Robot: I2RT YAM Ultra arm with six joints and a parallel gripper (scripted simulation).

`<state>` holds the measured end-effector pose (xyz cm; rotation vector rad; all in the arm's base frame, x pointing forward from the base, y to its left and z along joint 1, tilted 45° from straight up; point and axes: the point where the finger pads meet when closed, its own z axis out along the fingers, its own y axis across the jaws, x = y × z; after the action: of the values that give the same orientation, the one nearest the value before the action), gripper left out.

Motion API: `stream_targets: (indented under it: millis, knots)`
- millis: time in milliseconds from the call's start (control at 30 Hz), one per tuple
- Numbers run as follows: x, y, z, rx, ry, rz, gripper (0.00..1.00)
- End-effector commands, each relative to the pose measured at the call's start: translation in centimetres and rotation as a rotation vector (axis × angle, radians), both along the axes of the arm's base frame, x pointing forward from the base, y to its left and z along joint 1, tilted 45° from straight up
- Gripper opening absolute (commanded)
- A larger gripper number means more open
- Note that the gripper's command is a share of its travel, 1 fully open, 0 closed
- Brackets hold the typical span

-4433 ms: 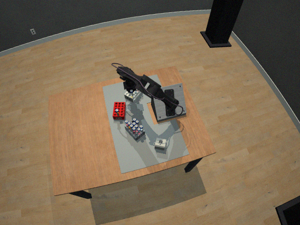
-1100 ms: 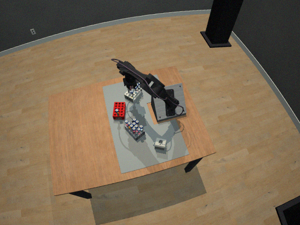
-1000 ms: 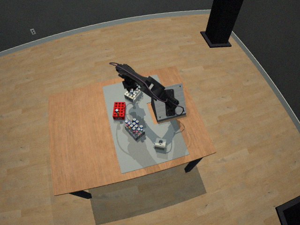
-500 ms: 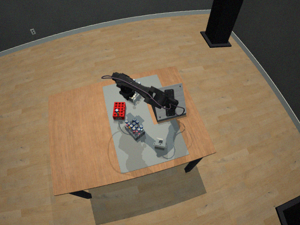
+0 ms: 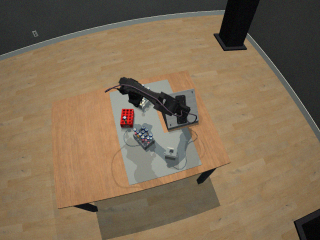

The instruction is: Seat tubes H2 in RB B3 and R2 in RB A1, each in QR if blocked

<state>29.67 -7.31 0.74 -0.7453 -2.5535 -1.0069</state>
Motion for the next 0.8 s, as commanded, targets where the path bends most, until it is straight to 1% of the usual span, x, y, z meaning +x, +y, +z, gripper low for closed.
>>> stream_targets:
  millis: [0, 300, 367, 767]
  knots:
    - [0.15, -0.57, 0.17, 0.028, -0.122, 0.096, 0.3]
    - [0.21, -0.6, 0.15, 0.049, -0.334, 0.308, 0.3]
    - [0.21, -0.6, 0.15, 0.049, -0.334, 0.308, 0.3]
    - [0.24, -0.62, 0.13, 0.077, -0.615, 0.591, 0.3]
